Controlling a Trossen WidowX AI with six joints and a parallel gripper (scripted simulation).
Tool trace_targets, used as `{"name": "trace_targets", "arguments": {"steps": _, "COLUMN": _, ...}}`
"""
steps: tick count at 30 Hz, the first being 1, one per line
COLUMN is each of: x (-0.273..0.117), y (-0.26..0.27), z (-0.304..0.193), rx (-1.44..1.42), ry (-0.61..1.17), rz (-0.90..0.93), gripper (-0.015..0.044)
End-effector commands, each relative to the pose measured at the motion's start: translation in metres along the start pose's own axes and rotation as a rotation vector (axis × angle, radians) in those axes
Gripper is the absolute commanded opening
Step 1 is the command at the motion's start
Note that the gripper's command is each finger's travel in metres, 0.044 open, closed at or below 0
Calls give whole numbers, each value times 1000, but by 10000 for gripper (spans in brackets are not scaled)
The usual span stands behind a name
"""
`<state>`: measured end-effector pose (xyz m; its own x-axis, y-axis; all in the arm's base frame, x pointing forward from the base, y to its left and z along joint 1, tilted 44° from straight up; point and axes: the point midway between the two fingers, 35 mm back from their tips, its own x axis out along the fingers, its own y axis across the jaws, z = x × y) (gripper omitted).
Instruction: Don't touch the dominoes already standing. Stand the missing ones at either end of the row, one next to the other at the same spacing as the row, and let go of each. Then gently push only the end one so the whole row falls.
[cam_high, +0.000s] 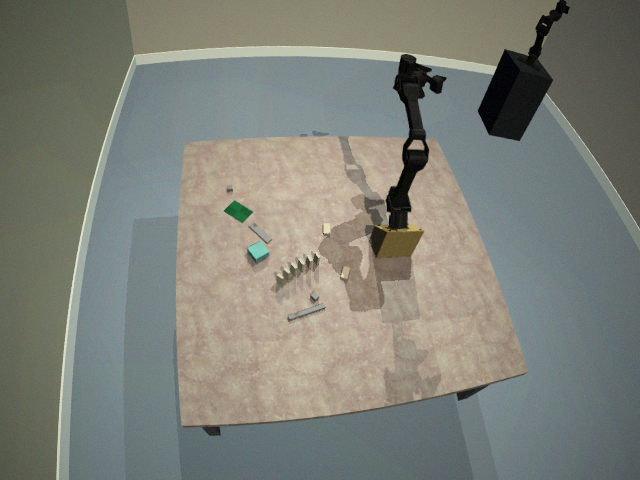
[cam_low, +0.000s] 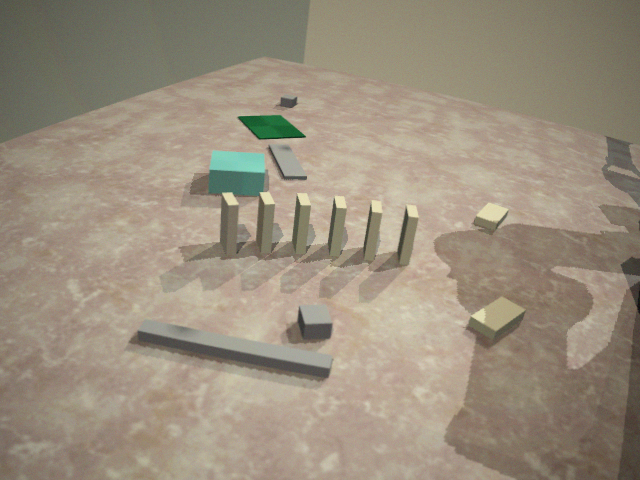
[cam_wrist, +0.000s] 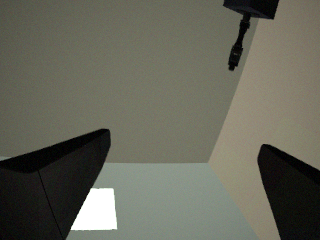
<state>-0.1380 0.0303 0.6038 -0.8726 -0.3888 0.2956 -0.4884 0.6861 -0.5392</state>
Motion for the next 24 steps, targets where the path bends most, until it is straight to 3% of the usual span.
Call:
{"name": "trace_targets", "arguments": {"steps": 1, "x": 0, "y": -1, "z": 1, "rx": -9, "ry": -2, "rz": -4, "gripper": 426}}
{"name": "trace_targets", "arguments": {"steps": 13, "x": 15, "y": -120, "z": 112, "rx": -629, "ry": -183, "rz": -392, "gripper": 440}}
{"name": "trace_targets", "arguments": {"steps": 24, "x": -67, "y": -233, "z": 226, "rx": -1167, "ry": -137, "rz": -936, "gripper": 440}}
